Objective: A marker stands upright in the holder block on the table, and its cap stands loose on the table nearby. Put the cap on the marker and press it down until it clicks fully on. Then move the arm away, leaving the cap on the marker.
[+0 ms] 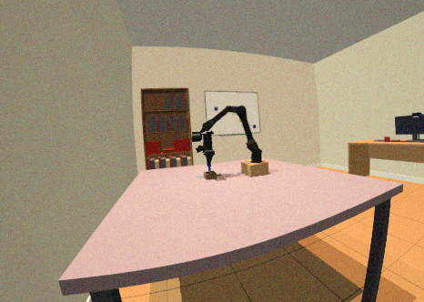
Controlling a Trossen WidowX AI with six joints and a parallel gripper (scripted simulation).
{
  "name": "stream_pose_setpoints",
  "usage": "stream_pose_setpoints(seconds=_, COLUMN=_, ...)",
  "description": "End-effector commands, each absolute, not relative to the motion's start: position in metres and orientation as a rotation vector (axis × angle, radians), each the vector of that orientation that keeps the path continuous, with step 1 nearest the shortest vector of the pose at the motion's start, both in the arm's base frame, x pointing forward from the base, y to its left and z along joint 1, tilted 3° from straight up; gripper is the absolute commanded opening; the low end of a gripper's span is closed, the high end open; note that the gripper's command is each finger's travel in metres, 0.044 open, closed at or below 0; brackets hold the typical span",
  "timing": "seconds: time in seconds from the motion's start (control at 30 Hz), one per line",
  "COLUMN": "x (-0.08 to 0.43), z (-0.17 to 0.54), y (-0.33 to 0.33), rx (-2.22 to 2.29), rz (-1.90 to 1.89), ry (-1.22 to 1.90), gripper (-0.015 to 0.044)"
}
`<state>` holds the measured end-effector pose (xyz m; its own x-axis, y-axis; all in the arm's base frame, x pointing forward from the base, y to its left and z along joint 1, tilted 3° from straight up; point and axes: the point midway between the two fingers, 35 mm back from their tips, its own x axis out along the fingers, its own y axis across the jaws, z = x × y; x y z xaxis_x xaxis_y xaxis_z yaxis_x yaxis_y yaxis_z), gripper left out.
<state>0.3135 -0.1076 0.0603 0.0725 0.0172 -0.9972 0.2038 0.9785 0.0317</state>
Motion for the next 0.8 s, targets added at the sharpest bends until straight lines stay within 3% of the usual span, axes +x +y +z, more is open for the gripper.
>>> stream_pose_setpoints(seconds=0.0, x=0.313, z=0.05, y=-0.106, rx=0.184, rz=-0.135, ry=1.504, gripper=0.0)
stream_pose_setpoints(seconds=0.77, x=0.314, z=0.031, y=-0.106, rx=0.184, rz=-0.135, ry=1.504, gripper=0.0)
